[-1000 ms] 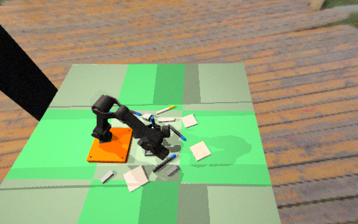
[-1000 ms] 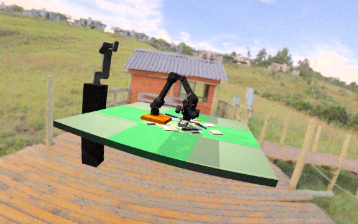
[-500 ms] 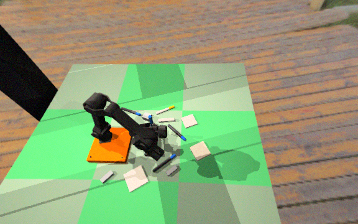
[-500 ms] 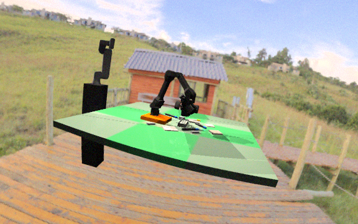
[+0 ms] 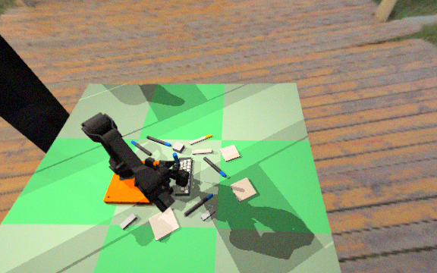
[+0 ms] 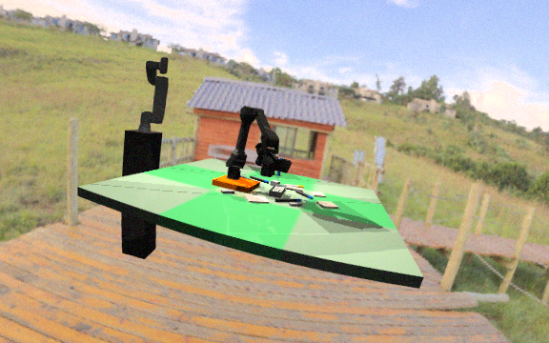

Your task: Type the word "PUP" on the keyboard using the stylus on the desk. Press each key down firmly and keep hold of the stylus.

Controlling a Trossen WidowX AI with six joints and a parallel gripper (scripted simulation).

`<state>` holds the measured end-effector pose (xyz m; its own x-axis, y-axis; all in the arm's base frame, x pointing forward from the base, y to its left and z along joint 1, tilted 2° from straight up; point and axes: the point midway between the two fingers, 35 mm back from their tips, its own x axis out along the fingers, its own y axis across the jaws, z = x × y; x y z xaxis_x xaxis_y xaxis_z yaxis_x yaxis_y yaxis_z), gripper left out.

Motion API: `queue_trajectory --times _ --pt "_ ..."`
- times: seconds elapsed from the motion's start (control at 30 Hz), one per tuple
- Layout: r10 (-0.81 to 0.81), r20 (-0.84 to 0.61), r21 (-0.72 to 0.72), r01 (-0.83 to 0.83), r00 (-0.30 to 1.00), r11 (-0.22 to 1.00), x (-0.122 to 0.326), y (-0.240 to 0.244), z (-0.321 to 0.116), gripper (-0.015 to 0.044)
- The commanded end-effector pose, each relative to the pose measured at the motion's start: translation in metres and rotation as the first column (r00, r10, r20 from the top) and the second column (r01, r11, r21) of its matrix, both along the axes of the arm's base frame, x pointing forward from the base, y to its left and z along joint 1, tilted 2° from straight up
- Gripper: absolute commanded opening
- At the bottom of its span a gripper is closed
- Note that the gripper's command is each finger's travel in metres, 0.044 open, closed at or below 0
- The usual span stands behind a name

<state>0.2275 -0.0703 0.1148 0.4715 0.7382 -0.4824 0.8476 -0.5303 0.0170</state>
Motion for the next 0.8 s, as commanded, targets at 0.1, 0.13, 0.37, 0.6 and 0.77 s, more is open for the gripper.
queue_trajectory --times 0.1,0.13,0.37,0.6,0.77 --pt "-0.097 0.002 0.008 0.097 0.995 0.995 -0.010 -0.007 0.003 0.0000" --pt "-0.097 0.002 0.008 0.097 0.995 0.995 -0.010 -0.007 0.003 0.0000" --pt "-0.097 0.002 0.008 0.097 0.995 0.995 -0.010 -0.007 -0.003 0.0000" --pt "-0.097 0.002 0.008 0.097 0.995 0.995 -0.010 -0.007 -0.017 0.0000" --pt "-0.097 0.002 0.008 0.097 0.995 0.995 -0.009 -0.006 -0.032 0.0000"
